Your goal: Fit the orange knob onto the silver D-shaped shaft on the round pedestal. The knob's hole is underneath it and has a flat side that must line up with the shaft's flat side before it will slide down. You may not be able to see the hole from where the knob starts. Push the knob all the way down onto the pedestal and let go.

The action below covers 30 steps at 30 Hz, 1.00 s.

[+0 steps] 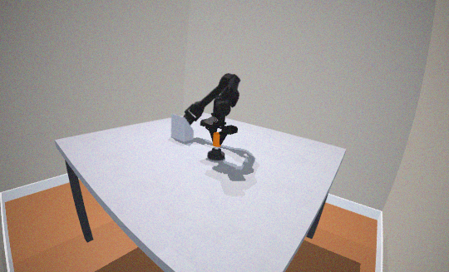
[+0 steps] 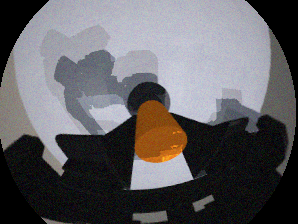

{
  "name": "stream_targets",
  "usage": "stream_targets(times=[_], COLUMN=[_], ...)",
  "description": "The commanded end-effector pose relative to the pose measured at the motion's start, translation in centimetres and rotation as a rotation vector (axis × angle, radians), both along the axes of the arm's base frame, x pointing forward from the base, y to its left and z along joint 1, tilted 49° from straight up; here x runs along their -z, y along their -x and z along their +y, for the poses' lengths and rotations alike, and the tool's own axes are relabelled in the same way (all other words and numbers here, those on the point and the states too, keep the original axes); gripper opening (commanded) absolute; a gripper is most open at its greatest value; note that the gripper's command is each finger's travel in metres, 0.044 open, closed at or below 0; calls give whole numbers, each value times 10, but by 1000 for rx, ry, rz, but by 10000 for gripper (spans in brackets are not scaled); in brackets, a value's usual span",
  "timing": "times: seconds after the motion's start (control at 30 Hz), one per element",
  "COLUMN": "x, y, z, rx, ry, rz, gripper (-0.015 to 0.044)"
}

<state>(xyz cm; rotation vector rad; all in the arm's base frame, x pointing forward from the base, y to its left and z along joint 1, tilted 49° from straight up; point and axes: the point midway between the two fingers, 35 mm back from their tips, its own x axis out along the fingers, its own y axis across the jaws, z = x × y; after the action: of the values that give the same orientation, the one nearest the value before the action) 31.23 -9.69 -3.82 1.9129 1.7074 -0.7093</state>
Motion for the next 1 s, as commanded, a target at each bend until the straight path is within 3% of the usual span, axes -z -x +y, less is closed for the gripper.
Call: stream_targets(times=[0.0, 0.97], x=[-2, -2], y=[-3, 2], z=[-2, -1], rx=[9, 15], ry=[4, 3], rz=[7, 13], gripper=[0, 0])
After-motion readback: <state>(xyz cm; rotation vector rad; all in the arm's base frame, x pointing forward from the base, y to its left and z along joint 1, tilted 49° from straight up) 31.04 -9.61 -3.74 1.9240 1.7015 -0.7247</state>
